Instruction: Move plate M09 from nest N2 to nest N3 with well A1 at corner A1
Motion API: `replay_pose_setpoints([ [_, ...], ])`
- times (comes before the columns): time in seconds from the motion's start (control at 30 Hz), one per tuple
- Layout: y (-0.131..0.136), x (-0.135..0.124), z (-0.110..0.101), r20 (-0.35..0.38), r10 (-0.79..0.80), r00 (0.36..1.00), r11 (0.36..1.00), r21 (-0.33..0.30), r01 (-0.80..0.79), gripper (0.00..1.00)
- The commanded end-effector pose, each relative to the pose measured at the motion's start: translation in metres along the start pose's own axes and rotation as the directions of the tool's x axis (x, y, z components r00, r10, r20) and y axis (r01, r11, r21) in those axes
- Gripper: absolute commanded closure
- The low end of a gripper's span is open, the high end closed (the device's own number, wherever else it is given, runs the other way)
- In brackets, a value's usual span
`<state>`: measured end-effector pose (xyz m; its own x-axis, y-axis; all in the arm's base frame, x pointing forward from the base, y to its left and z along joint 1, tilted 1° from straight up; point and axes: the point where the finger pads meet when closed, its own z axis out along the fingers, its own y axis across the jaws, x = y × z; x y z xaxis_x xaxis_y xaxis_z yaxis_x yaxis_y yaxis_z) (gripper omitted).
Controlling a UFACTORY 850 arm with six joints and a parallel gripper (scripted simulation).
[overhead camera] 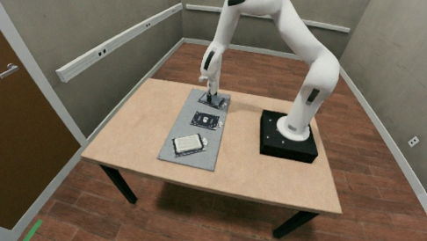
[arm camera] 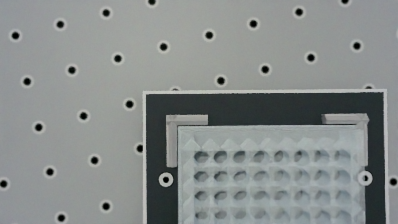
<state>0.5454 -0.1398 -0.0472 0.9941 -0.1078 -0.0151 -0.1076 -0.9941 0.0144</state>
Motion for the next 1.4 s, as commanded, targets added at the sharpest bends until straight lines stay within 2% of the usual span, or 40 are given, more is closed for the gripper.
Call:
replay_pose_setpoints([
  [0.0, 0.0001, 0.0008, 0.0013, -0.002, 0.000, 1.000, 1.000, 0.000, 0.000, 0.00],
  [0.57, 0.0001, 0.0009, 0.0013, -0.002, 0.000, 1.000, 1.000, 0.000, 0.000, 0.00],
  [0.6, 0.0001, 0.0009, 0.0007, -0.002, 0.000, 1.000, 1.000, 0.000, 0.000, 1.00],
  [1.37, 0.0001, 0.0008, 0.0008, -0.002, 0.000, 1.000, 1.000, 0.000, 0.000, 1.00],
])
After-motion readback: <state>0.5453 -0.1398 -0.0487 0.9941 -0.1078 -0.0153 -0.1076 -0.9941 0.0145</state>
